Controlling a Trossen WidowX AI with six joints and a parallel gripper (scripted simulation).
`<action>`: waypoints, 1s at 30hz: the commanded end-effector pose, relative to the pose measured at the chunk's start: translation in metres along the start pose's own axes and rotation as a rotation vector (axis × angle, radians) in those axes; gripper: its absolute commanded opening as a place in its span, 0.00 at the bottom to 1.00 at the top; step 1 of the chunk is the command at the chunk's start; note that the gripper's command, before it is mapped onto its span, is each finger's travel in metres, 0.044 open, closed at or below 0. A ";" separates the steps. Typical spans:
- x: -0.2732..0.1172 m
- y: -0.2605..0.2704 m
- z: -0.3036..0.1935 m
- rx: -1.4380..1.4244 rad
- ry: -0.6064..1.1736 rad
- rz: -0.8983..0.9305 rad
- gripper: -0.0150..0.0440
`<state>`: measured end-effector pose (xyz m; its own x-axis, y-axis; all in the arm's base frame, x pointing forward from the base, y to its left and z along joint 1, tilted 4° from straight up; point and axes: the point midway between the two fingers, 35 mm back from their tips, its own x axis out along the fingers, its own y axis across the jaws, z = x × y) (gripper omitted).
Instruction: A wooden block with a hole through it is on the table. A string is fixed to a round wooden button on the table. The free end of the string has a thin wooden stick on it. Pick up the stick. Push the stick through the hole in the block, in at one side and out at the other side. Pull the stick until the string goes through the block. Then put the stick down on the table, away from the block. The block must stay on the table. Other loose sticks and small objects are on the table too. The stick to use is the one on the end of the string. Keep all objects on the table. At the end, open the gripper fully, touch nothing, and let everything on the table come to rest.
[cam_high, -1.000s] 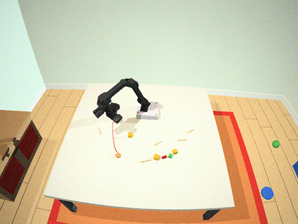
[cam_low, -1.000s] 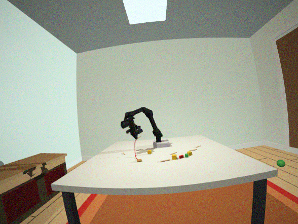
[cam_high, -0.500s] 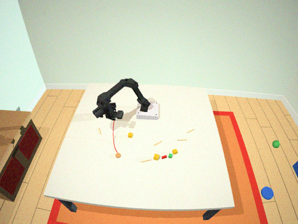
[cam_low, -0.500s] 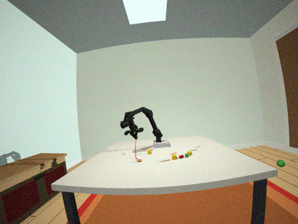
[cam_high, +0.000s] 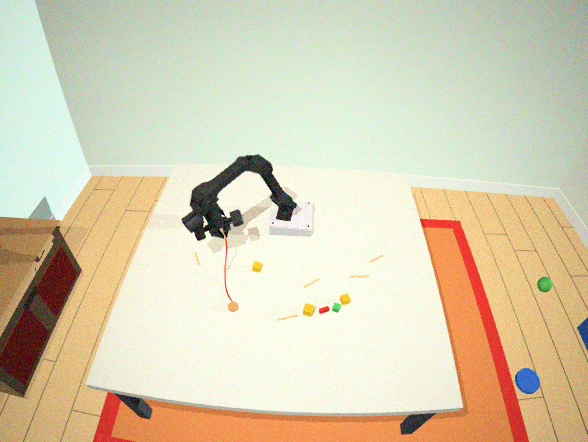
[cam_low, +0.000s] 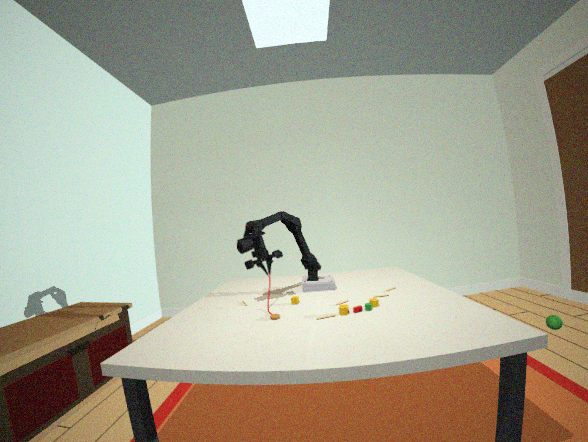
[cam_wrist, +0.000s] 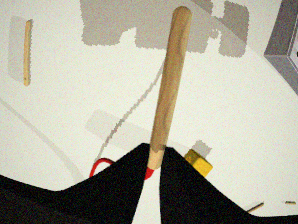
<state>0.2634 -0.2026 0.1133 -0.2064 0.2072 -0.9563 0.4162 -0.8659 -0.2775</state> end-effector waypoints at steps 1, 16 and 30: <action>0.001 0.001 0.000 -0.110 0.005 -0.009 0.25; 0.001 0.002 0.000 -0.627 0.017 -0.005 0.25; 0.000 0.004 0.000 -1.109 0.027 0.003 0.25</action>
<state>0.2642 -0.2063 0.1131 -0.1906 0.2191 -0.9569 0.9769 -0.0532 -0.2068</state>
